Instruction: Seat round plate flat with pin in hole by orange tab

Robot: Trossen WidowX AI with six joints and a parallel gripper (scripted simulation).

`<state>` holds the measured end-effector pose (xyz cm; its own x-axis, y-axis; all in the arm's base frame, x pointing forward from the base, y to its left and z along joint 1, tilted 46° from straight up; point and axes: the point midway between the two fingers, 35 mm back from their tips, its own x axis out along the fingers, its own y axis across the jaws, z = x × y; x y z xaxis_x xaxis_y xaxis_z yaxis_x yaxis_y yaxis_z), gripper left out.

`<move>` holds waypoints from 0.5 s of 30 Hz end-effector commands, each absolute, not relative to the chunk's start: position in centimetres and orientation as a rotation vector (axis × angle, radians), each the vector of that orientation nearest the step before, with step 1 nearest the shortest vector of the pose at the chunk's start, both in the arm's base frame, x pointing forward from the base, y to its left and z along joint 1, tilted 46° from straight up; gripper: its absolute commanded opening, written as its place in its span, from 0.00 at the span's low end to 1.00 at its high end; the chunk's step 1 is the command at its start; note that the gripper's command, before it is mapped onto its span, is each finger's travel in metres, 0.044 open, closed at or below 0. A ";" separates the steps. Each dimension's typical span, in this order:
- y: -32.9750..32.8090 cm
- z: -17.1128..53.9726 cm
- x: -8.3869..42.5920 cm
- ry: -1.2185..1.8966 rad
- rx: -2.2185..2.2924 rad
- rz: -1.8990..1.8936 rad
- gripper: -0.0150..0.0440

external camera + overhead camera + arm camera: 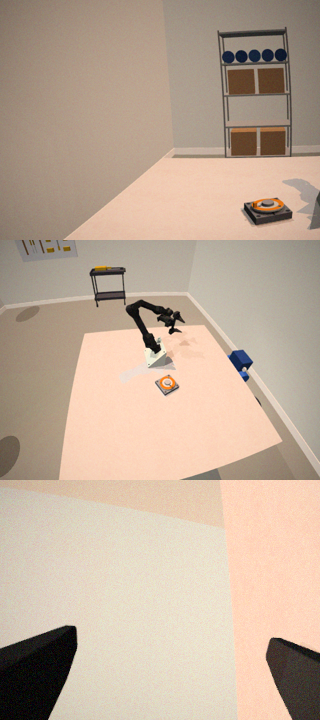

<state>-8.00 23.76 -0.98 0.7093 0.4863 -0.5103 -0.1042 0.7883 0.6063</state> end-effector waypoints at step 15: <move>26.2 -0.9 4.1 0.645 0.189 -0.083 0.26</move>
<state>1.96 25.98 -0.92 0.8047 0.0652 -0.5900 0.0951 0.9670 0.2365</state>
